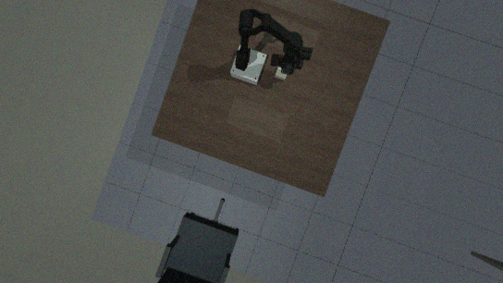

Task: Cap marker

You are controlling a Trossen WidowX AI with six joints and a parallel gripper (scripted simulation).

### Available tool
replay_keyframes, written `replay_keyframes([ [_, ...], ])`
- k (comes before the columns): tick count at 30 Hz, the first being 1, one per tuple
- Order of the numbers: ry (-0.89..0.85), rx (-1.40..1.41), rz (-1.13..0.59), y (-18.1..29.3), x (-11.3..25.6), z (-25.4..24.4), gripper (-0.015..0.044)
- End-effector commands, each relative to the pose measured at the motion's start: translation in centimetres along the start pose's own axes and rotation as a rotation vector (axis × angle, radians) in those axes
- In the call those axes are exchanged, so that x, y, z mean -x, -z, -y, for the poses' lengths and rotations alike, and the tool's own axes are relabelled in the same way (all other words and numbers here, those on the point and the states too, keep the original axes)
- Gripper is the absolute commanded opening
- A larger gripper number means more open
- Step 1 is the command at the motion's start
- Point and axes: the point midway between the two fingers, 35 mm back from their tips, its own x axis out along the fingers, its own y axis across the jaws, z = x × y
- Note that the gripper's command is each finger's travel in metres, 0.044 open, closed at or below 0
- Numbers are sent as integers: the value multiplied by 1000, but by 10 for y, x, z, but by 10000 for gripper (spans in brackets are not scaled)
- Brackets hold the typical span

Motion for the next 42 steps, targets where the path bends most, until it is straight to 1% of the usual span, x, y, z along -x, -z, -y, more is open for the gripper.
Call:
replay_keyframes([
  [1,2,-4,0,0,-7,0,0],
  [7,2,-4,0,0,-15,1,0],
  [16,2,-4,0,0,-16,1,0],
  [33,2,-1,0,0,-15,1,440],
  [35,2,-1,0,0,-13,1,440],
  [36,2,-1,0,0,-6,0,440],
  [40,1,-1,0,0,50,-1,440],
  [42,1,-1,0,0,60,1,440],
])
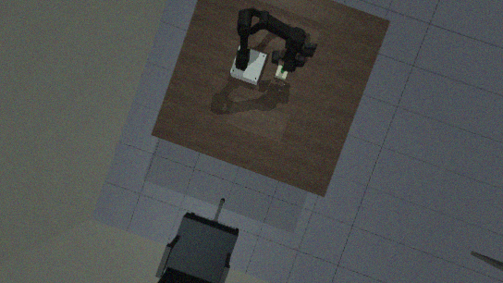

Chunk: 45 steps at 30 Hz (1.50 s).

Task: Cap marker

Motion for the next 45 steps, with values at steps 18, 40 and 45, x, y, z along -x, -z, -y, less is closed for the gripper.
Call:
replay_keyframes([
  [18,-18,1289,13,0,19,0,46],
  [40,-18,1352,14,0,11,0,0],
  [45,-18,1352,13,0,3,0,0],
])
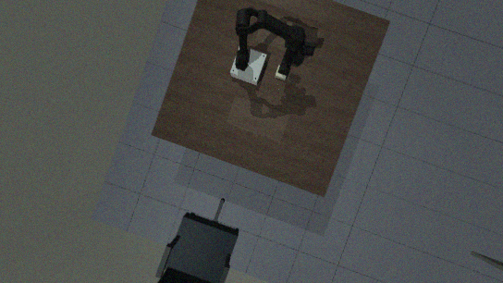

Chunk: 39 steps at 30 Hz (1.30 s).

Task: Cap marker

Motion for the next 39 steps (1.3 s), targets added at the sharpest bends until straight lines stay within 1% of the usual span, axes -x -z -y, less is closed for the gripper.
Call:
replay_keyframes([
  [1,0,5,-5,1,-7,0,0],
  [18,0,5,-5,0,-31,0,0],
  [30,0,1,12,-3,-27,0,0],
  [32,0,1,12,-5,-19,0,0],
  [37,0,1,12,-7,44,0,0],
  [39,0,1,11,-5,61,0,0],
])
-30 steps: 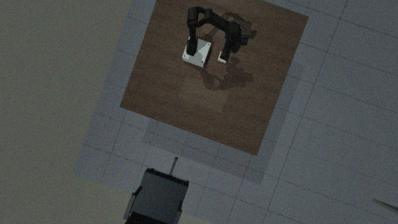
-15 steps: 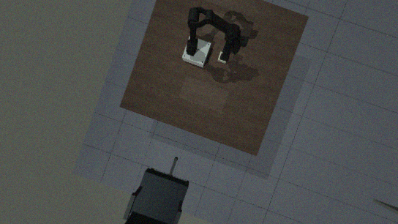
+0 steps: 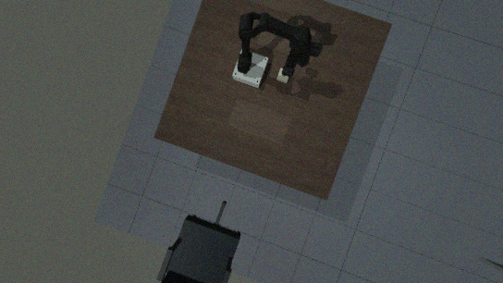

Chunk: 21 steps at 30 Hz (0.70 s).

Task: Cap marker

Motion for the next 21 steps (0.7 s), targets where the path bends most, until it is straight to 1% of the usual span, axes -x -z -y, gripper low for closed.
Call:
replay_keyframes([
  [1,-4,3,20,2,34,1,0],
  [4,-4,3,20,2,34,1,0],
  [21,-4,3,20,2,34,1,440],
])
